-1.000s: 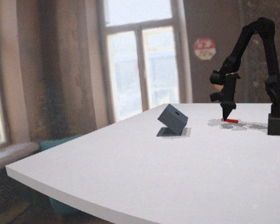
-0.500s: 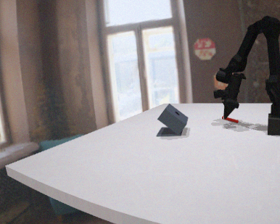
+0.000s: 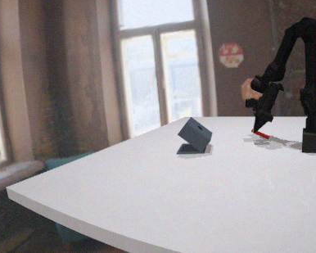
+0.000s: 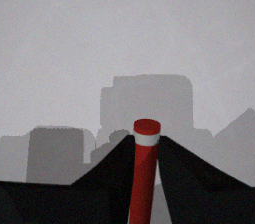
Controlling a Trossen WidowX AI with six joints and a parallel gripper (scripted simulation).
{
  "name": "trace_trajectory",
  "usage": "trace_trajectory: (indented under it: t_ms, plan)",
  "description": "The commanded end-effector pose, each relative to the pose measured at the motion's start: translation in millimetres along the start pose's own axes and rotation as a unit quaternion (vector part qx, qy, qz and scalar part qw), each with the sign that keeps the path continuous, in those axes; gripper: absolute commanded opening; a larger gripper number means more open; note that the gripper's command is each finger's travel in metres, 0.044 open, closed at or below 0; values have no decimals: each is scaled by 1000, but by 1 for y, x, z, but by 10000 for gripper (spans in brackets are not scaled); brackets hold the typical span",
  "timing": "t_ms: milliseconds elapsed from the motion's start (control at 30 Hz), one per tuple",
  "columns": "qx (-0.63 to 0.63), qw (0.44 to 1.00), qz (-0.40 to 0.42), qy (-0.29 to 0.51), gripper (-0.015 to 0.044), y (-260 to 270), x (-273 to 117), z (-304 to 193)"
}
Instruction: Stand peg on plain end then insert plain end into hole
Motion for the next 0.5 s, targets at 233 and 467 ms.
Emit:
trace_trajectory:
  t_ms: [233,467]
  plan:
    - [-3,999,-7,-47,49,2,-6,-10]
    - [-4,997,-12,-77,49,3,-10,-17]
Point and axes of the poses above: the point midway between the two fingers, 35 mm back from their tips, its own x axis out along the fingers, its own y axis across the jaws, z = x × y, the point moved 7 cm from there along -x, back along the fingers, and after that the axes turned 9 degrees about -x, right-handed, at the moved point
